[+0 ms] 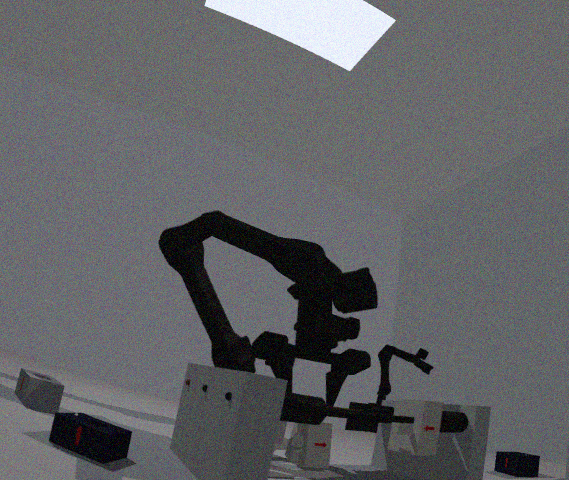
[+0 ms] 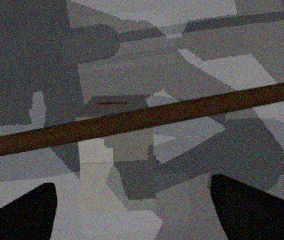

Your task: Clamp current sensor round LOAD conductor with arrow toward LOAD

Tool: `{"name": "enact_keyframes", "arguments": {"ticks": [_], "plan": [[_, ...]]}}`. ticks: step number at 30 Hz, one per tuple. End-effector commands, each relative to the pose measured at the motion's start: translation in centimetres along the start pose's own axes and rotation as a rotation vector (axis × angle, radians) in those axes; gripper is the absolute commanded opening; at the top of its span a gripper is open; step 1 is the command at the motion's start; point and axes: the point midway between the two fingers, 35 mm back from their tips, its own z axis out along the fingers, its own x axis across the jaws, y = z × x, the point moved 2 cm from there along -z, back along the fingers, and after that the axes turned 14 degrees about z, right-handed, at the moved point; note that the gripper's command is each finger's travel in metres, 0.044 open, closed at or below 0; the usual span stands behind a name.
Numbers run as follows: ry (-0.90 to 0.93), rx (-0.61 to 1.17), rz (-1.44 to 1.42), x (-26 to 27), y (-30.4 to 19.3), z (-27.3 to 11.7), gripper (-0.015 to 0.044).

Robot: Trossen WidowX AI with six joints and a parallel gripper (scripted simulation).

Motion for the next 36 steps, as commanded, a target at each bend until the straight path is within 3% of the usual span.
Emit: {"name": "enact_keyframes", "arguments": {"ticks": [1,18,36], "plan": [[-0.009,-0.003,-0.009,-0.1,-0.2,0.8,0.0327],[-0.013,-0.005,-0.008,-0.4,-0.2,3.1,0.0327],[-0.005,-0.003,0.001,-0.3,0.0,2.8,0.0207]]}}
